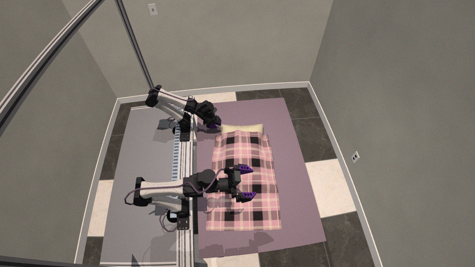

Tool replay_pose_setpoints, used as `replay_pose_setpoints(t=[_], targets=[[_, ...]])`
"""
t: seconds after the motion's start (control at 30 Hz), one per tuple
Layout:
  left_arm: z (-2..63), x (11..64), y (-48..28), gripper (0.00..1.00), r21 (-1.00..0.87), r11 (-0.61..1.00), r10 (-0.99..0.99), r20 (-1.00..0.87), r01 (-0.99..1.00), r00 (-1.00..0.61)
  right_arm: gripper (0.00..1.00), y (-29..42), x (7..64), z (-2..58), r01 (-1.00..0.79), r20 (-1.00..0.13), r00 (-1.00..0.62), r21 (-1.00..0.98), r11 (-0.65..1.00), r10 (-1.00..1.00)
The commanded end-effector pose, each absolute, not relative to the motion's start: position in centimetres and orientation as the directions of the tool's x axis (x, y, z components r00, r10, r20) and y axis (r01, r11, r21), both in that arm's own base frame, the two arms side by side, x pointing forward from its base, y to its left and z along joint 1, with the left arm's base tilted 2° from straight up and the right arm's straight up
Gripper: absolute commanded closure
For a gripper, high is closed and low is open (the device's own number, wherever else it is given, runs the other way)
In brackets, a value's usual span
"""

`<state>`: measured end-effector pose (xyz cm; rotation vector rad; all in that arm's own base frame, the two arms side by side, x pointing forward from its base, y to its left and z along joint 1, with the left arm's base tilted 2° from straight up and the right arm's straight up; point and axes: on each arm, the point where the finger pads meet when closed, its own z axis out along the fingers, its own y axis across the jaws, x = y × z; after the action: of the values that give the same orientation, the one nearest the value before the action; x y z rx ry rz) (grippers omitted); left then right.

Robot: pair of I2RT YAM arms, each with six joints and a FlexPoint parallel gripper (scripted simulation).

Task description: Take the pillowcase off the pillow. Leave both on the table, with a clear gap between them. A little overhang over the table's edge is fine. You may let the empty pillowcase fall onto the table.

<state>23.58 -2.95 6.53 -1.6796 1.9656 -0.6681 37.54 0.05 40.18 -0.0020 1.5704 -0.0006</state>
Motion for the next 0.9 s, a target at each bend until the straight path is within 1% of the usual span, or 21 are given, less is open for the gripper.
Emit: replay_pose_setpoints(t=[0.0,0.87], targets=[[5.9,24.1,-3.1,0.55,-0.646,0.139,-0.987,-0.034,-0.751,-0.154,0.00,0.3,37.5,41.2,-0.013,-1.000,0.016,0.007,1.000,0.007],[3.5,26.1,-3.4,0.55,-0.645,0.139,-0.987,-0.032,-0.751,-0.155,0.00,0.3,37.5,41.2,-0.013,-1.000,0.016,0.007,1.000,0.007]])
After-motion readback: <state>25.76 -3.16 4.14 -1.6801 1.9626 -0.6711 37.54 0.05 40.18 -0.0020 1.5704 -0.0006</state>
